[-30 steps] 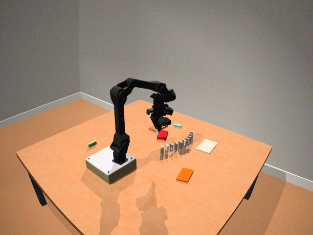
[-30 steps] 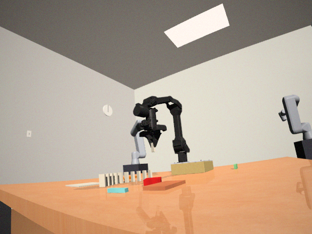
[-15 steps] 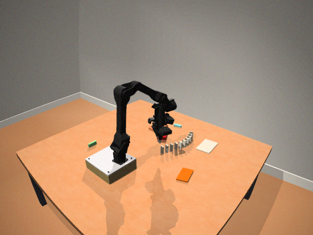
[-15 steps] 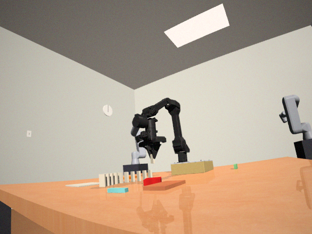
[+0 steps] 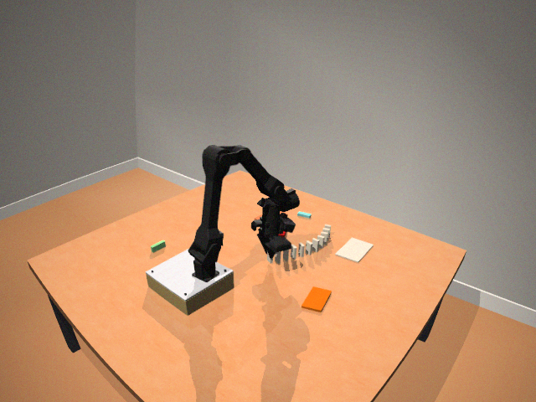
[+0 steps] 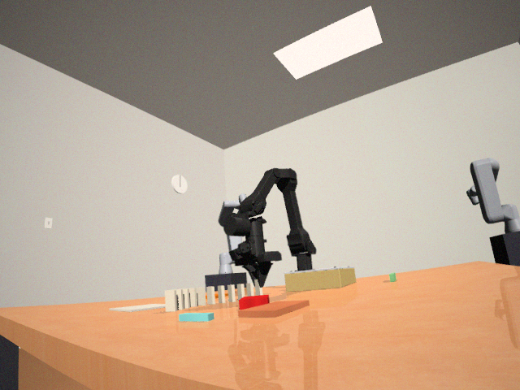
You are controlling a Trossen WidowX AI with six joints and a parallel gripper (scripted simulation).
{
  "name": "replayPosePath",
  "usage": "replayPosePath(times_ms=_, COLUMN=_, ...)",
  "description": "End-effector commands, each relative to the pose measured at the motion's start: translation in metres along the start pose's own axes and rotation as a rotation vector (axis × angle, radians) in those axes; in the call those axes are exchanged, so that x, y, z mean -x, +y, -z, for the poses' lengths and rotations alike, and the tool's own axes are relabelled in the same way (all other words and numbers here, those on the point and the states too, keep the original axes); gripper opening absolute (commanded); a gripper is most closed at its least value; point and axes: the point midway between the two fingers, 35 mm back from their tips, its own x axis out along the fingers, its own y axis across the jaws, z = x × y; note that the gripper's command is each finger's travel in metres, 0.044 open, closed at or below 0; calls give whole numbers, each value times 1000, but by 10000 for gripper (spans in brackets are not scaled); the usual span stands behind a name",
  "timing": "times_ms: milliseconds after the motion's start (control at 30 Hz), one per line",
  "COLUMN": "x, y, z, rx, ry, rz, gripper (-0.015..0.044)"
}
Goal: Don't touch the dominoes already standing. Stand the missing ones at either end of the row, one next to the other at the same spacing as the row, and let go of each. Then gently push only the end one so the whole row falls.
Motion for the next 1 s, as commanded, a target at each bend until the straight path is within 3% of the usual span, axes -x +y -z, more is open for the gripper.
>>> replayPosePath(times_ms=0, x=-6, y=0, z=1, rx=-5, ry=0, rz=-2, gripper=107)
replayPosePath(times_ms=267, x=-6, y=0, z=1, rx=-5, ry=0, rz=-2, gripper=107)
replayPosePath(times_ms=700, x=-6, y=0, z=1, rx=-5, ry=0, rz=-2, gripper=440)
replayPosePath(times_ms=833, x=4, y=1, z=-1, rx=-5, ry=-1, rz=-2, gripper=440)
replayPosePath(times_ms=967, x=68, y=2, z=-8, rx=-2, ry=-1, rz=-1, gripper=440)
